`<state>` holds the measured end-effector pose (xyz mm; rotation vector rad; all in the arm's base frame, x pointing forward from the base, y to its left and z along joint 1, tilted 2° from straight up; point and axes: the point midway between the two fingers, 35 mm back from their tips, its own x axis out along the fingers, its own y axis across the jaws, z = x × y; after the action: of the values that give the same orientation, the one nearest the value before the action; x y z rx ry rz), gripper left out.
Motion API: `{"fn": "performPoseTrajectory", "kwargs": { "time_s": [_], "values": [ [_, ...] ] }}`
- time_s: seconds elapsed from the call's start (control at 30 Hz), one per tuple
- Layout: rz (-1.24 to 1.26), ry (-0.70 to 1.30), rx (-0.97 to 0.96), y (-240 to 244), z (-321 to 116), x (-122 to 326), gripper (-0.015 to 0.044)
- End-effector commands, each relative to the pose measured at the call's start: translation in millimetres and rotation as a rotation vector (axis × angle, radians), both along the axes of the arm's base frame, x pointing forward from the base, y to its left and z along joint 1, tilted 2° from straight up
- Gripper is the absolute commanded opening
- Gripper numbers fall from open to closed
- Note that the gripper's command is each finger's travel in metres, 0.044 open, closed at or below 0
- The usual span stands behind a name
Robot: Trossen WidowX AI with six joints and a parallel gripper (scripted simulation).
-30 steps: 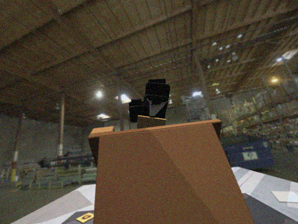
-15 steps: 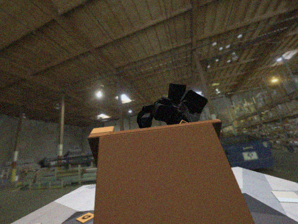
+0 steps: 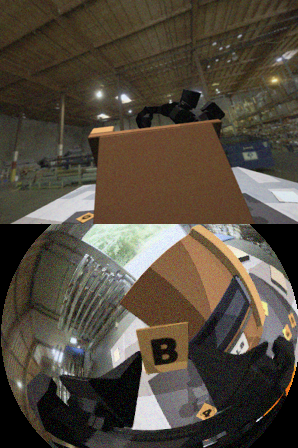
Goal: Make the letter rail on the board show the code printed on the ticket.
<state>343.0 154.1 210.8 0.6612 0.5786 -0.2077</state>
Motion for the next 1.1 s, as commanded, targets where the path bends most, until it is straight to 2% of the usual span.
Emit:
{"fn": "performPoseTrajectory", "kwargs": {
  "time_s": [0.0, 0.6, 0.83, 1.07],
  "values": [
    [0.077, 0.017, -0.095, 13.7, -10.5, -10.1, 0.0],
    [0.48, 0.03, -0.546, 75.7, -47.3, -63.0, 0.0],
    [0.496, 0.03, -0.563, 77.8, -49.1, -64.4, 0.0],
    [0.495, 0.028, -0.563, 80.9, -72.8, -33.0, 0.0]
  ]
}}
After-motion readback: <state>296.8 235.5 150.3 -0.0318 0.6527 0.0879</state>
